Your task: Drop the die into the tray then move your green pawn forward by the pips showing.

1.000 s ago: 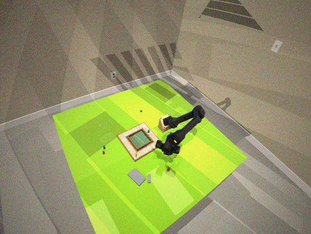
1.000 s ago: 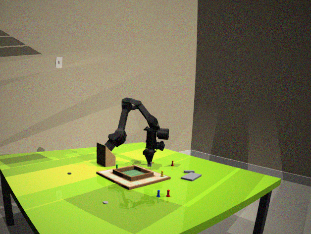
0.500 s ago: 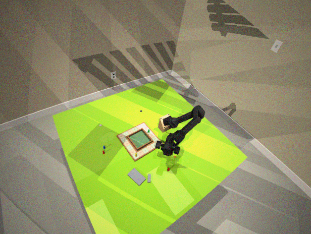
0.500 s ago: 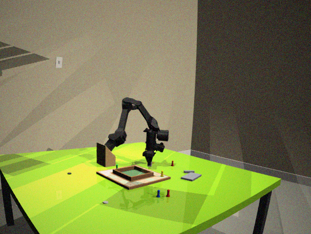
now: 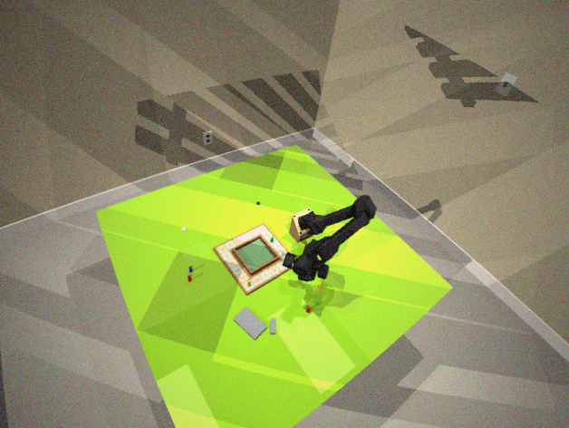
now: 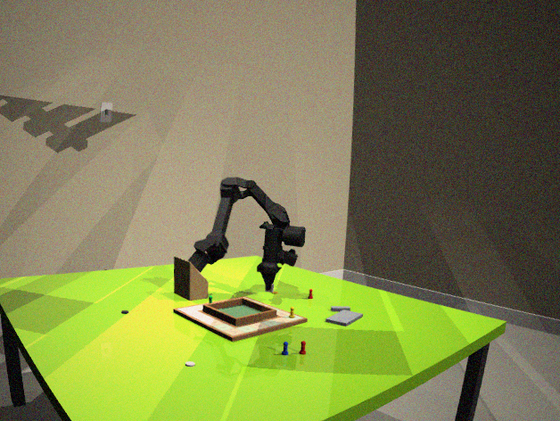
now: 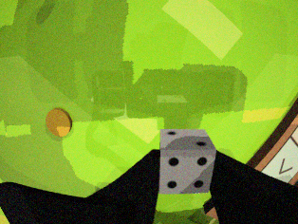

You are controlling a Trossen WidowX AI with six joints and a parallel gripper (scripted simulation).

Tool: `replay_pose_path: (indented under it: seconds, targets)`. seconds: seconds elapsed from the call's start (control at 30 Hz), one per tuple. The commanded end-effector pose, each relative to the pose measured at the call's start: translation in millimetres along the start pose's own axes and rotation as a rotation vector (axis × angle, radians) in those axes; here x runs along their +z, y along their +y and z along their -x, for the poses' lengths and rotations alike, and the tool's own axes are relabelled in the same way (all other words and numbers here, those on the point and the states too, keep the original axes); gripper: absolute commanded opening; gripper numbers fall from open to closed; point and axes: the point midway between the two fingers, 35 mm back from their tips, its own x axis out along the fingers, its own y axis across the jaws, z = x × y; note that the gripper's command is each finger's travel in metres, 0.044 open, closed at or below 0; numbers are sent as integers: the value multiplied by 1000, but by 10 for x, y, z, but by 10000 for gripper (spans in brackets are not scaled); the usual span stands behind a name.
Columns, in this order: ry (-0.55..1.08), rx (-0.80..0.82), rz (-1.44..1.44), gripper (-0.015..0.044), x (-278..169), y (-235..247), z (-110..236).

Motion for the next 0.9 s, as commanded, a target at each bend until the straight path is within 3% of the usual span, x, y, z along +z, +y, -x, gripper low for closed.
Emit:
replay_pose_path:
  seconds: [0.0,0.6,0.87]
  targets:
    - [2,-2,3,0,9,-20,162]
    - [-13,18,-2,0,-65,66,894]
    - [-12,17,-124,0,-28,-53,907]
